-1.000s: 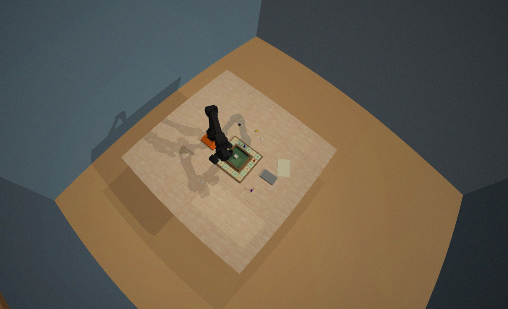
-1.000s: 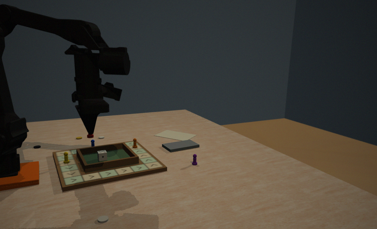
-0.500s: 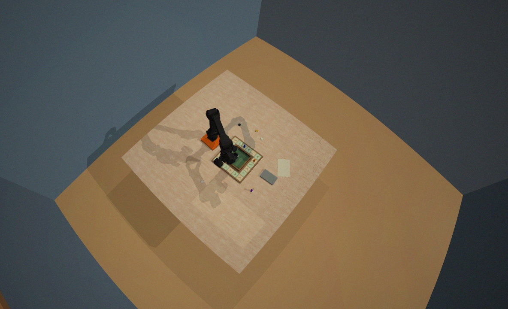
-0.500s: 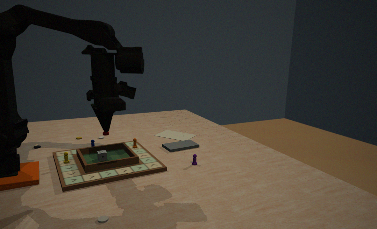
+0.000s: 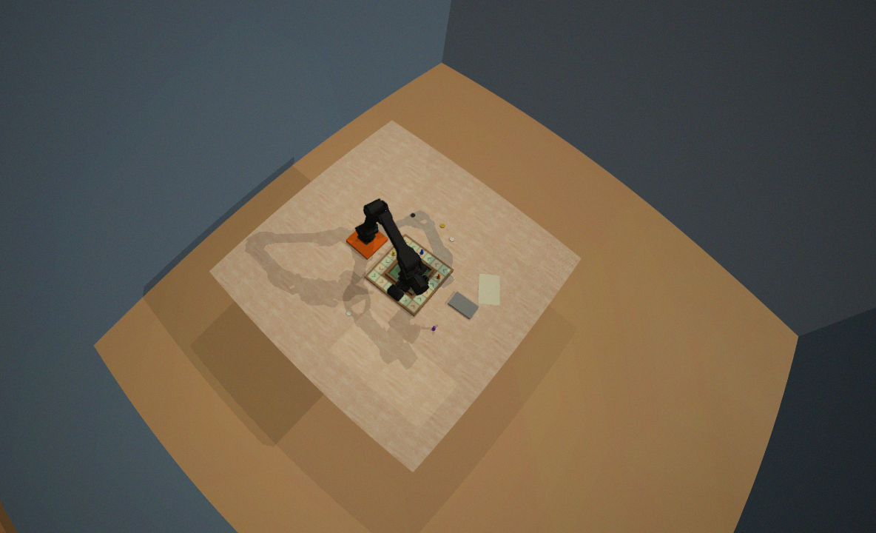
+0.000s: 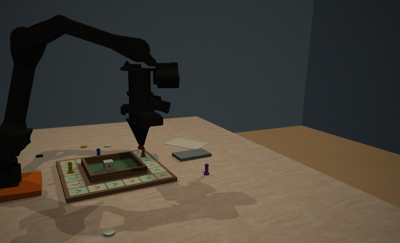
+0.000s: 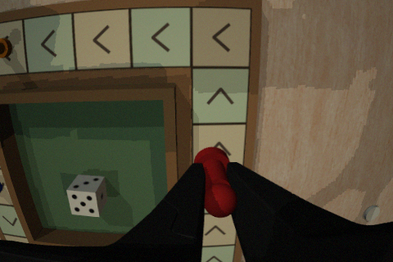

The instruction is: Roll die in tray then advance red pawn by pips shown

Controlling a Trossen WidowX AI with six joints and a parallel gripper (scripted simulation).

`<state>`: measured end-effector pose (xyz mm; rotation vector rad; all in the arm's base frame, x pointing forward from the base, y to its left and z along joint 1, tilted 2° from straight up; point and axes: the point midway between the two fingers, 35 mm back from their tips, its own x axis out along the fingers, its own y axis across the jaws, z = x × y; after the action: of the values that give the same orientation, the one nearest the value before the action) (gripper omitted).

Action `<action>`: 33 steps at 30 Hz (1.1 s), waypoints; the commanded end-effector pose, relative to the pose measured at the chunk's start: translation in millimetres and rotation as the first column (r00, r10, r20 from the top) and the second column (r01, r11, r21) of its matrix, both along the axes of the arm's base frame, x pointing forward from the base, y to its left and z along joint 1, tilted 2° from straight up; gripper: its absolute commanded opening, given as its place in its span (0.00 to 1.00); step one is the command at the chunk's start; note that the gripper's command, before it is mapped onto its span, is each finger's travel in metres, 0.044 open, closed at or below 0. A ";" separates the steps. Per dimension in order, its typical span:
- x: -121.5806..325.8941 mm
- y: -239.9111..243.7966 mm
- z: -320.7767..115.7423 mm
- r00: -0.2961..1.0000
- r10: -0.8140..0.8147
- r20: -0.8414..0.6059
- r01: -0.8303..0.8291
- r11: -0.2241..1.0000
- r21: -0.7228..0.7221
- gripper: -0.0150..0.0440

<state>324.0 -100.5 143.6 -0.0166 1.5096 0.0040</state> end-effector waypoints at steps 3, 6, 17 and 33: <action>36.2 16.2 -17.6 1.000 -0.003 0.003 0.003 1.000 -0.001 0.25; 51.3 25.6 -26.5 1.000 -0.003 0.004 0.003 1.000 -0.001 0.25; 59.5 30.2 -42.0 1.000 -0.004 0.004 0.004 1.000 0.000 0.25; 60.7 30.0 -67.6 1.000 -0.004 0.004 0.004 1.000 0.000 0.25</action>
<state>386.3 -70.5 81.4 -0.0175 1.4952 0.0058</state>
